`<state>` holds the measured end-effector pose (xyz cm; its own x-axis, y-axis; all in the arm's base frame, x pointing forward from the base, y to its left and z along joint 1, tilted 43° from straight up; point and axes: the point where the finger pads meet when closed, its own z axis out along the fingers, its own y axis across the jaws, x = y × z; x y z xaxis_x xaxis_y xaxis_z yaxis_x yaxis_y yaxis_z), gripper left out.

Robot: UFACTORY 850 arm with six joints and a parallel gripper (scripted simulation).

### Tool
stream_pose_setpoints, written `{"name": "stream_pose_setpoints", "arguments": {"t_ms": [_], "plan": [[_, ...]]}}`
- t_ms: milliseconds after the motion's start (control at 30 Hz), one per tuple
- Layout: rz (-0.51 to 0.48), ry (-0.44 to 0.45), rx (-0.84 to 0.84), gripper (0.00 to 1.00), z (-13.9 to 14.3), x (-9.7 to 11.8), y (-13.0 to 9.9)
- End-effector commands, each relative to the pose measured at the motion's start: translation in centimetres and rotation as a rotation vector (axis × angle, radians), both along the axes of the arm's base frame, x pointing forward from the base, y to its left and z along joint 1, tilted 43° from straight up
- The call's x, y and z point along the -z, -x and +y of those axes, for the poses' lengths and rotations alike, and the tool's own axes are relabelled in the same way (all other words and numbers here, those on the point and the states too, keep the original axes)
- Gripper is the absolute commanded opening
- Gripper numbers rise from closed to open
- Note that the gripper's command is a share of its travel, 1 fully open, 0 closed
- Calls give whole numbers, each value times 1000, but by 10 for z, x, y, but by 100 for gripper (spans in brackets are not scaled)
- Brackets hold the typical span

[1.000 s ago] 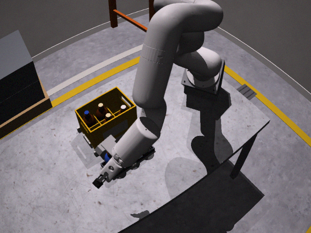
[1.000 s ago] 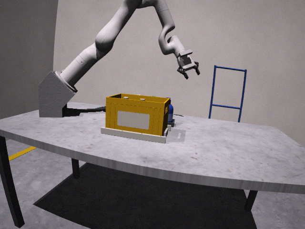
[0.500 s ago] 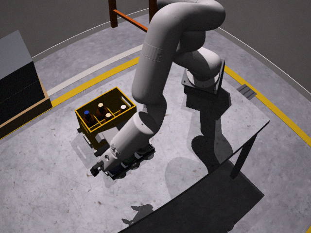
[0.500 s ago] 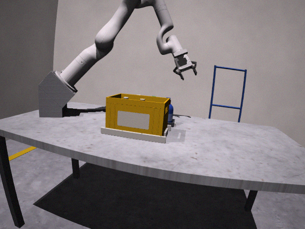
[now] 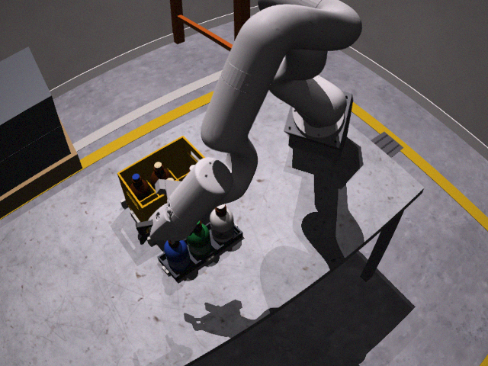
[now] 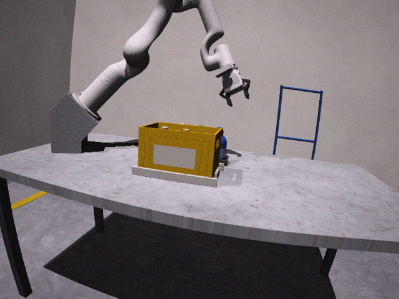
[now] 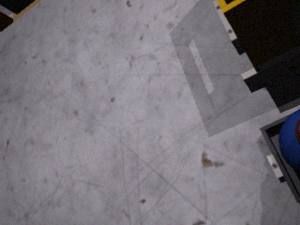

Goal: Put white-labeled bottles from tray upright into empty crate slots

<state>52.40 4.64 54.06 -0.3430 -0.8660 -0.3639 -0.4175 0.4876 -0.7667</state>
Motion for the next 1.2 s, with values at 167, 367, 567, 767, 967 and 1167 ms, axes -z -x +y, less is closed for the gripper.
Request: {"name": "stream_pose_setpoints", "arguments": {"t_ms": [167,367,567,767,967,1167], "plan": [[71,-243,147,100,-41,37,10],[109,-381,239,100,-64,57,17],[132,-470,297,100,-78,70,21],[164,-592,377,100,-99,88,26],[189,-676,434,100,-114,101,30],[203,-734,471,100,-124,109,32]]}}
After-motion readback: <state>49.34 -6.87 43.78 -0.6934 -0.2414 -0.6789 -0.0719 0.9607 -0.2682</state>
